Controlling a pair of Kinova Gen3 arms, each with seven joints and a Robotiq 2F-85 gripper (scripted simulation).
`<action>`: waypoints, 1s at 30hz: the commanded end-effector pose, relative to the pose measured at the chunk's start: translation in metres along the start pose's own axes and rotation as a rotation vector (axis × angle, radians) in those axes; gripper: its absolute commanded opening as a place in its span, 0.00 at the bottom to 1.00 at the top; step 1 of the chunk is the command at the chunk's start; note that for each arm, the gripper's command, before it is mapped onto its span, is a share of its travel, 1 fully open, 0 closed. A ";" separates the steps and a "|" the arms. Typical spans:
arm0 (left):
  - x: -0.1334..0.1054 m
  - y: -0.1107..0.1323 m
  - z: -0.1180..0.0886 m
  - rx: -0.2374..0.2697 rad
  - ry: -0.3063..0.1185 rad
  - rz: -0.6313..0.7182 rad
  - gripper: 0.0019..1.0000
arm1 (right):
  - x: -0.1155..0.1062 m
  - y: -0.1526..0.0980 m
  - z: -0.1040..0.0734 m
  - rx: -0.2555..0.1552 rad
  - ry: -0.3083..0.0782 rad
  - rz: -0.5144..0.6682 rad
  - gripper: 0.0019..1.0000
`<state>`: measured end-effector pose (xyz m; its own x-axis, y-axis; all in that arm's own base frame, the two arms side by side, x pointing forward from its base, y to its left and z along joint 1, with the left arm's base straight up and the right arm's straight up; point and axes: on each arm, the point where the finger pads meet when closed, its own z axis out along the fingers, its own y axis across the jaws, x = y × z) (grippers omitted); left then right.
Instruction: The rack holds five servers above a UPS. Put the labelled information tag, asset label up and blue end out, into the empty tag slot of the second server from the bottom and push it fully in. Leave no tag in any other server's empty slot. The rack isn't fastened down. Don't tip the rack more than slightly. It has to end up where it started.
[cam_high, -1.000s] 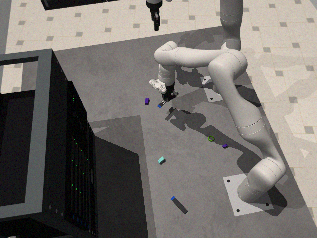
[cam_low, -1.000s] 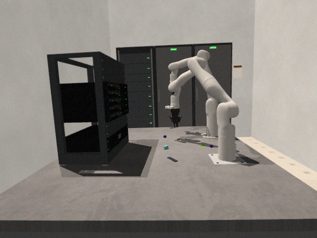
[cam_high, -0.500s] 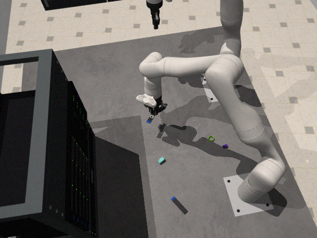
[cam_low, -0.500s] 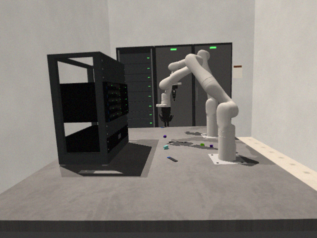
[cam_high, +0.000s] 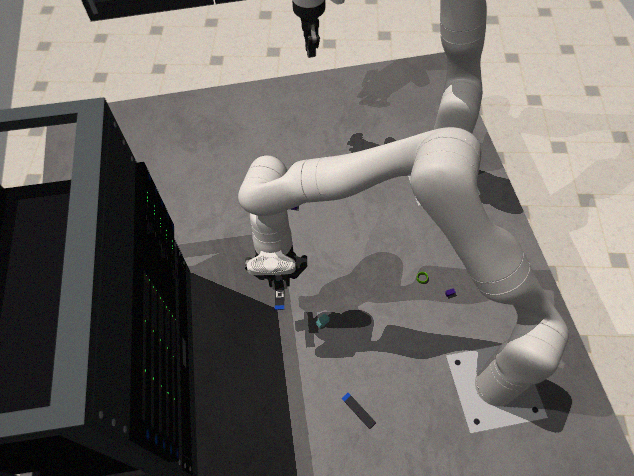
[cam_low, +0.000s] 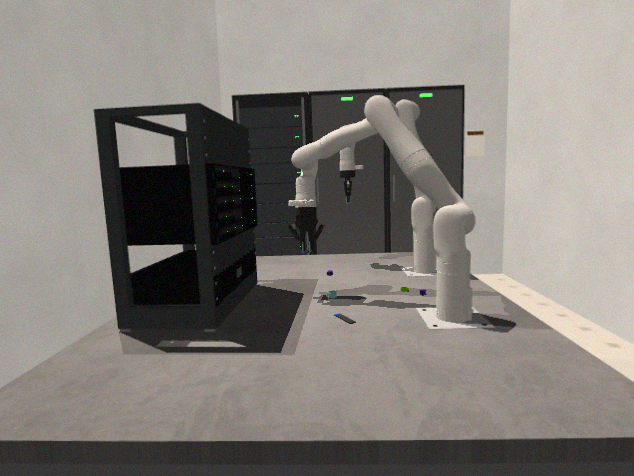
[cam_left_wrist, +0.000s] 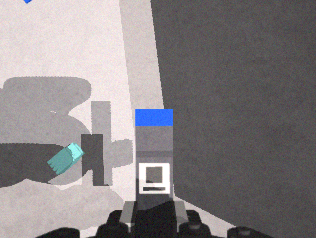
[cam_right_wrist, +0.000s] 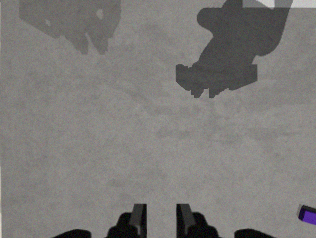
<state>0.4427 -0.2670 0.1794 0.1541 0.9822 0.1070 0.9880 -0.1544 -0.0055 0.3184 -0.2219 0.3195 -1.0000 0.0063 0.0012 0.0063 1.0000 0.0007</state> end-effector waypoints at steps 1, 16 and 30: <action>0.039 0.009 -0.007 0.006 0.007 -0.102 0.19 | 0.000 0.000 -0.001 0.001 -0.001 0.000 0.26; 0.267 -0.022 -0.039 0.058 0.018 -0.782 0.19 | 0.000 0.000 -0.001 0.001 -0.001 0.000 0.26; 0.401 -0.105 -0.065 0.085 -0.017 -1.282 0.19 | 0.000 0.000 -0.001 0.001 -0.001 0.000 0.26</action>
<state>0.4184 0.1006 0.2754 -0.8378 0.5390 0.0869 0.5430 0.8392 0.0296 0.3184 -0.2219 0.3195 -1.0000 0.0063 0.0012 0.0063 1.0000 0.0007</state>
